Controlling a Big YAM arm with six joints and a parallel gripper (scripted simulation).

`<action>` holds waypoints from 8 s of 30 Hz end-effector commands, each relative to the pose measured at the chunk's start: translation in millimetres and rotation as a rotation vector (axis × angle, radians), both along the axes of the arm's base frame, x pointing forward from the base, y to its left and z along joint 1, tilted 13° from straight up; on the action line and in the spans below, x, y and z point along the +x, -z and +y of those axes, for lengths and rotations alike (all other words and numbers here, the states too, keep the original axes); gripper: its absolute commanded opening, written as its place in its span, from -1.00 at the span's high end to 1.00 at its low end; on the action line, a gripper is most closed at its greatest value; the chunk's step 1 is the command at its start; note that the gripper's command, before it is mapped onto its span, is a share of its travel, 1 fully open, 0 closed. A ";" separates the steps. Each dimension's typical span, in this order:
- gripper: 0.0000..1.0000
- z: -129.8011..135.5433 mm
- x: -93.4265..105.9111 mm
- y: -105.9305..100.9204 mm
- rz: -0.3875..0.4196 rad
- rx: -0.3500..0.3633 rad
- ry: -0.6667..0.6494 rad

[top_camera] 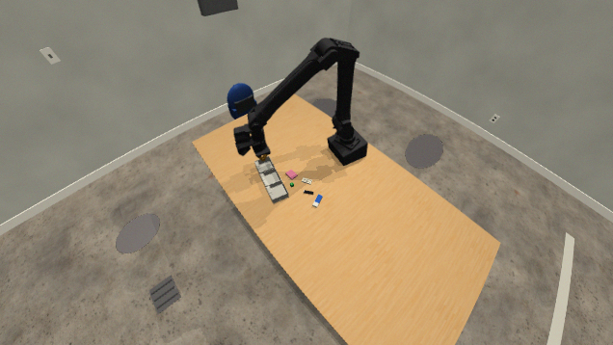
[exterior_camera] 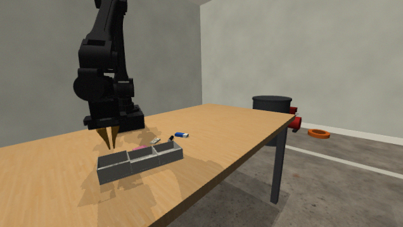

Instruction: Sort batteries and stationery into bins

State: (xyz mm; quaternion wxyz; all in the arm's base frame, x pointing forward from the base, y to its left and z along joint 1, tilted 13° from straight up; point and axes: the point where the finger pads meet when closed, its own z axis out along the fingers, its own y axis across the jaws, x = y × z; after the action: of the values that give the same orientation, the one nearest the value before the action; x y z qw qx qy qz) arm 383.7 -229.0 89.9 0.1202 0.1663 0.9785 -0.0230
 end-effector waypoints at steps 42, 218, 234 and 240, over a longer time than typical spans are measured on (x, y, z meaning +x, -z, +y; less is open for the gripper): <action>0.83 75.0 42.4 43.5 0.000 0.008 0.004; 0.83 149.9 82.2 47.4 -0.028 0.004 -0.004; 0.83 150.1 81.9 47.7 -0.028 0.004 -0.004; 0.83 151.2 77.6 37.8 -0.030 0.004 -0.004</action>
State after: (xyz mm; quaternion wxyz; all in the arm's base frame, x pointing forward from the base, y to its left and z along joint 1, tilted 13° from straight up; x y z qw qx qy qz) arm 453.0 -77.0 29.5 0.1146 0.1650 0.9794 -0.0191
